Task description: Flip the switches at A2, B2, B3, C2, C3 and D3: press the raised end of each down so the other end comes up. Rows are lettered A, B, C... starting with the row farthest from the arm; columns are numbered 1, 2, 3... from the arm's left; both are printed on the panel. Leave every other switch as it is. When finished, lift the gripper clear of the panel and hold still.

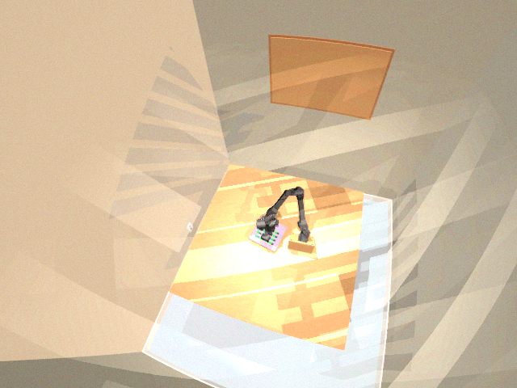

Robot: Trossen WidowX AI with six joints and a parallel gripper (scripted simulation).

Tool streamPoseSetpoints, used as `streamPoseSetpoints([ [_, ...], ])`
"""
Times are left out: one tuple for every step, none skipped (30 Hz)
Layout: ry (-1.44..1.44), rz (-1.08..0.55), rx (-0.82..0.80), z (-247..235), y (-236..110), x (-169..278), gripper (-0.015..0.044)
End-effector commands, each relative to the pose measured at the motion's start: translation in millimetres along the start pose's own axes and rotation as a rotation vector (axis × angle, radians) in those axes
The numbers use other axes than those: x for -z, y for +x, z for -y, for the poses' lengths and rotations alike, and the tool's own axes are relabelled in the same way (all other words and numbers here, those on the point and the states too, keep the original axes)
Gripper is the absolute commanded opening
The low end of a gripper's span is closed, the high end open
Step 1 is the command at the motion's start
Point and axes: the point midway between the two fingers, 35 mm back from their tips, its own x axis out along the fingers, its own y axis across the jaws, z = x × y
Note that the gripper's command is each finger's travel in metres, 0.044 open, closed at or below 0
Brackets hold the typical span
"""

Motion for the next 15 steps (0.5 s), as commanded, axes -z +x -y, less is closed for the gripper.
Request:
streamPoseSetpoints([
  [-0.004, 0.002, 0.003, 0.2, 0.9, 0.2, 0.0000],
  [-0.004, 0.002, 0.003, 0.2, 1.1, 0.2, 0.0000],
  [-0.004, 0.002, 0.003, 0.2, 1.2, 0.2, 0.0000],
  [-0.004, 0.002, 0.003, 0.2, 1.3, 0.2, 0.0000],
  [-0.004, 0.002, 0.003, 0.2, 1.5, 0.2, 0.0000],
  [-0.004, 0.002, 0.003, 0.2, 1.6, 0.2, 0.0000],
  [-0.004, 0.002, 0.003, 0.2, 1.7, 0.2, 0.0000],
  [-0.004, 0.002, 0.003, 0.2, 1.9, 0.2, 0.0000],
  [-0.004, 0.002, 0.003, 0.2, 2.0, 0.2, 0.0000],
  [-0.004, 0.002, 0.003, 0.2, 2.1, 0.1, 0.0000],
  [-0.004, 0.002, 0.003, 0.2, 2.3, 0.1, 0.0000],
  [-0.004, 0.002, 0.003, 0.2, 2.4, 0.1, 0.0000],
  [-0.004, 0.002, 0.003, 0.2, 2.5, 0.1, 0.0000],
  [-0.004, 0.002, 0.003, 0.2, 2.7, 0.1, 0.0000],
  [-0.004, 0.002, 0.003, 0.2, 2.8, 0.1, 0.0000],
])
